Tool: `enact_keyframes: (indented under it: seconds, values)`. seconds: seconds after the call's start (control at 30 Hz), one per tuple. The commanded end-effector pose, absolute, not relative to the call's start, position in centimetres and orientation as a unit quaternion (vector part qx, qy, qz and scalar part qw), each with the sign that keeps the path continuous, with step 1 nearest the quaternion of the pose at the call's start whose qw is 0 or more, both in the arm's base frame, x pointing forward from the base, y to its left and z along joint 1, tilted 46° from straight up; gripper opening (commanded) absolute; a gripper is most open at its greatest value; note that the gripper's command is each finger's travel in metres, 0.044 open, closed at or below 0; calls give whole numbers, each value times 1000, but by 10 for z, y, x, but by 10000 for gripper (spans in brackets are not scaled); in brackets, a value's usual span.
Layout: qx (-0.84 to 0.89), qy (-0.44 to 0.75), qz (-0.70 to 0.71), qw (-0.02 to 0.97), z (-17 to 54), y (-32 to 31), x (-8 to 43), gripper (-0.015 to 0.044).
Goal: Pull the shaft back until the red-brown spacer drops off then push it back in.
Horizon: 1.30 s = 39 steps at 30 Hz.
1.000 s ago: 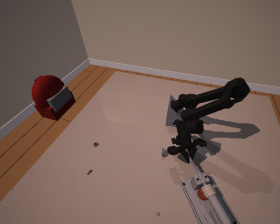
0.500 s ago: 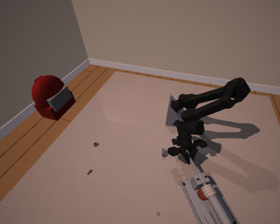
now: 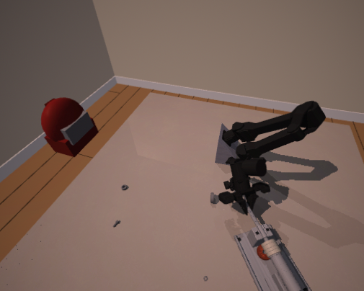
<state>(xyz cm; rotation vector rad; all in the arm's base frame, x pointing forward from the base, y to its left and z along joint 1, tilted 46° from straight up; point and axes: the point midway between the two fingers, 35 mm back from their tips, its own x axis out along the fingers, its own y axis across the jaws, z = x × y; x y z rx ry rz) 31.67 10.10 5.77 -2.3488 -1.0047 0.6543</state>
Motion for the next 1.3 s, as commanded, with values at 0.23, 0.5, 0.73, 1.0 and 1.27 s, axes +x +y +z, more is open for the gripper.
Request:
enact_keyframes:
  seconds: [0.23, 0.5, 0.73, 1.0, 1.27]
  values:
    - [-864, -368, 236, 249, 62, 102, 324, 0]
    - [-864, -368, 236, 249, 63, 103, 326, 0]
    - [-864, -368, 236, 249, 64, 104, 328, 0]
    - [-864, -368, 236, 249, 65, 104, 330, 0]
    - [-864, -368, 236, 249, 66, 105, 333, 0]
